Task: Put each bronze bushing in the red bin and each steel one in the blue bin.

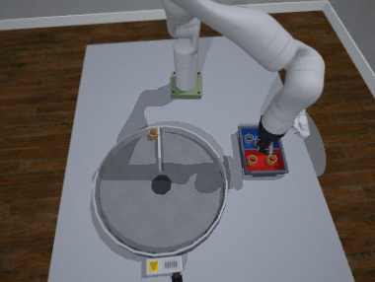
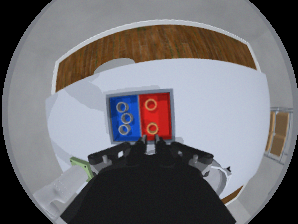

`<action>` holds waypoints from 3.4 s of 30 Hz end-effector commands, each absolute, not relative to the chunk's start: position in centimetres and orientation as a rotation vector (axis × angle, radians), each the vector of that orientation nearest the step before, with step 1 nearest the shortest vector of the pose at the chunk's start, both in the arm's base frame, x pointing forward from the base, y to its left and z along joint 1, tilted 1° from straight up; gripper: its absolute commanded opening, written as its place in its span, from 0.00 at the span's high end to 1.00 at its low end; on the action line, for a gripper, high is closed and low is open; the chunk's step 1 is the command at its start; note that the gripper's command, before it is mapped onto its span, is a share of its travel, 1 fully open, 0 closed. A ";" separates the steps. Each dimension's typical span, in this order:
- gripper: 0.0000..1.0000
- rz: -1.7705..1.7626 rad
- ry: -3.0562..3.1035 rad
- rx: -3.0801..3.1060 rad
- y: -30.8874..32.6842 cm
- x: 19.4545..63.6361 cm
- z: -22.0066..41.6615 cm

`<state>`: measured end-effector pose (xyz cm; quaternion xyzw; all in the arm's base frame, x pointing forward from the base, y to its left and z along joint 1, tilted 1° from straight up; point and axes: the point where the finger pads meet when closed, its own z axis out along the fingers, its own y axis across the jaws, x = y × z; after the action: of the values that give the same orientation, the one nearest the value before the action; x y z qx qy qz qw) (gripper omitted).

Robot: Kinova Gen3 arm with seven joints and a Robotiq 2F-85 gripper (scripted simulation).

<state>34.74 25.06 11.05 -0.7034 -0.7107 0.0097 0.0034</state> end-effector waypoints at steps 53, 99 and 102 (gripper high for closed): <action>0.84 -0.018 -2.224 -2.233 25.0 35.9 13.7; 0.86 -0.018 -2.224 -2.233 14.8 33.9 13.3; 0.86 -0.019 -2.224 -2.233 11.8 33.3 13.2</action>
<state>33.31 14.41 13.00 -0.6978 -0.7163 -0.0063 -0.0003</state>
